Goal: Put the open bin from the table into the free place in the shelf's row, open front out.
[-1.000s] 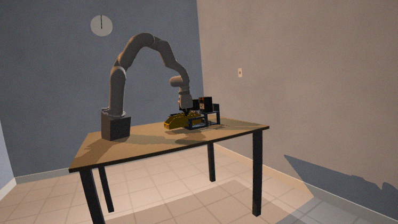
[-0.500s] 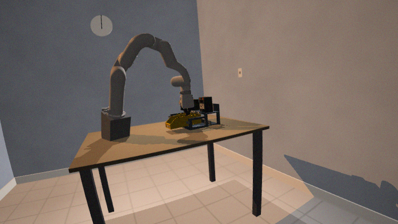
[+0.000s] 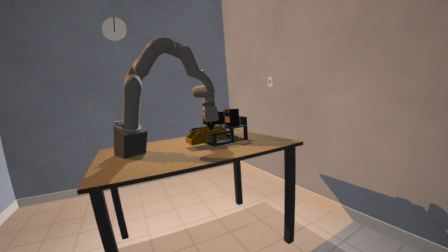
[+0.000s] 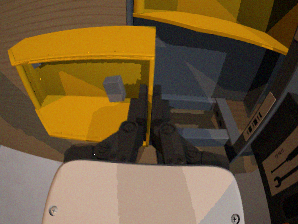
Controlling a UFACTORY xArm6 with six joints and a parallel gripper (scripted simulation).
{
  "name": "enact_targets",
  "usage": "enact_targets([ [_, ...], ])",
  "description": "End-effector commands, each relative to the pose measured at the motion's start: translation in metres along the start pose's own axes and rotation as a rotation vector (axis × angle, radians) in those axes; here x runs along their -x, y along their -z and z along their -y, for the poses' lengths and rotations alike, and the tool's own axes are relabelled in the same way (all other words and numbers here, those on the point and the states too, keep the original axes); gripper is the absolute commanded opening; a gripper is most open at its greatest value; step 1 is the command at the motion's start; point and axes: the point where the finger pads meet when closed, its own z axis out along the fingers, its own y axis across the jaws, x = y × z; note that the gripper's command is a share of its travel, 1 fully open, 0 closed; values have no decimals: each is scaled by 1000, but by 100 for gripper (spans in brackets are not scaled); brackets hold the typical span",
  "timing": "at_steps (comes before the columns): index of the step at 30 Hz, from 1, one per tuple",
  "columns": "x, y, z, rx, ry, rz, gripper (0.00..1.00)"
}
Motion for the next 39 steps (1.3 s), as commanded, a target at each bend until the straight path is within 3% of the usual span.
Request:
enact_targets([
  [1, 0, 1, -2, 4, -1, 0, 0],
  [10, 0, 1, -2, 4, -1, 0, 0],
  [11, 0, 1, -2, 4, -1, 0, 33],
  [39, 0, 1, -2, 4, -1, 0, 33],
])
